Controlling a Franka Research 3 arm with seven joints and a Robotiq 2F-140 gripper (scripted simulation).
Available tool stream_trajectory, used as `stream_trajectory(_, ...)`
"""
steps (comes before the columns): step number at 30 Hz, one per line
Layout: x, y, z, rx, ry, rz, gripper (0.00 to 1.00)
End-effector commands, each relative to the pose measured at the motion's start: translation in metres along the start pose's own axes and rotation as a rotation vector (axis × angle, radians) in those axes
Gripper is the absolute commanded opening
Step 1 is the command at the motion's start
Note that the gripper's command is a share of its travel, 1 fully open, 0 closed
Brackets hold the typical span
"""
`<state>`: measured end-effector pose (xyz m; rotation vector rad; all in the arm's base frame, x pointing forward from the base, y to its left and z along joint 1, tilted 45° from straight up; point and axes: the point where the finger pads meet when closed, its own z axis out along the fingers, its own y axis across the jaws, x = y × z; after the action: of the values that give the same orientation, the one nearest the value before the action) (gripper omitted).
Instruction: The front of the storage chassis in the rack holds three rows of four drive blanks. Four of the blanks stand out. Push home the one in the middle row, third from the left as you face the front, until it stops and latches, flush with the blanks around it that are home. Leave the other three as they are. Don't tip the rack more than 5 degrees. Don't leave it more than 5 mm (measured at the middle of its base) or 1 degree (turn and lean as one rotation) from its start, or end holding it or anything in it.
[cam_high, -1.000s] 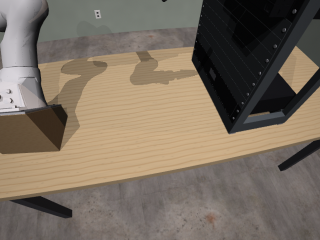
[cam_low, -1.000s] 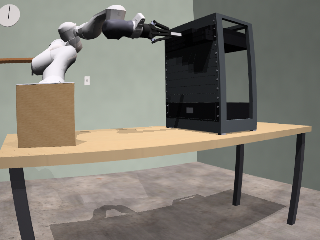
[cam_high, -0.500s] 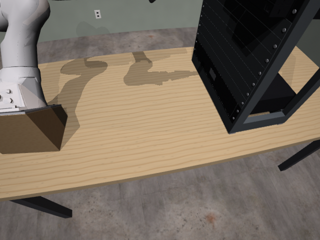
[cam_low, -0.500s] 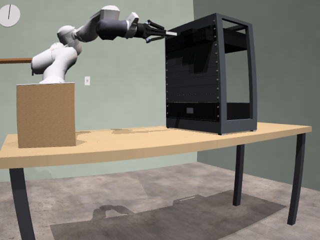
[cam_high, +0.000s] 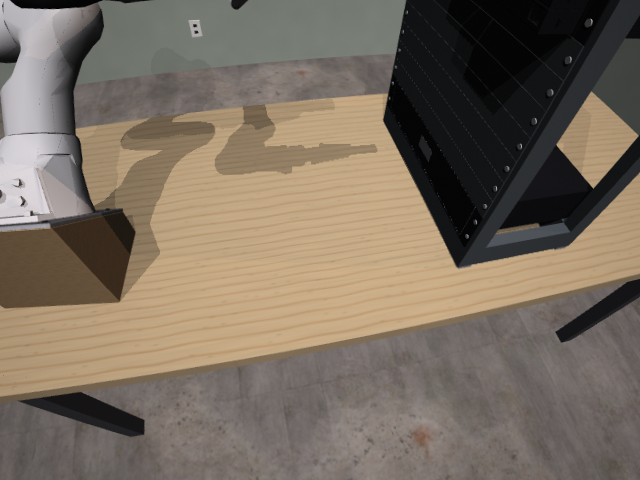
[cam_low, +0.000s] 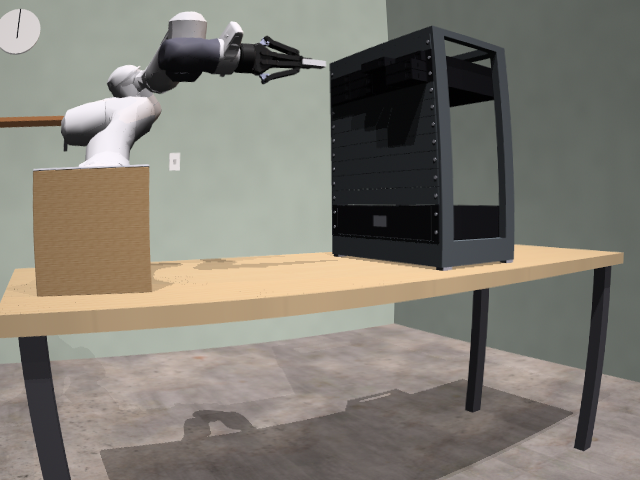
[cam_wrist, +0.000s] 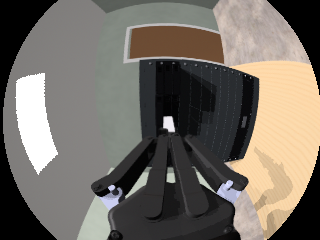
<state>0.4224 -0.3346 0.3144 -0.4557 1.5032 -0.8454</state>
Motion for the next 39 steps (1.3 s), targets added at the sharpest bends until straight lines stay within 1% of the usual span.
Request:
stream_trajectory(1,-0.014,0.001,-0.008,-0.01,-0.033,0.031,0.0)
stream_trajectory(6,-0.015,0.001,-0.027,-0.01,-0.033,0.031,0.0)
stream_trajectory(10,-0.015,0.001,-0.034,-0.01,-0.033,0.031,0.0)
stream_trajectory(39,-0.015,0.001,-0.035,-0.01,-0.033,0.031,0.0)
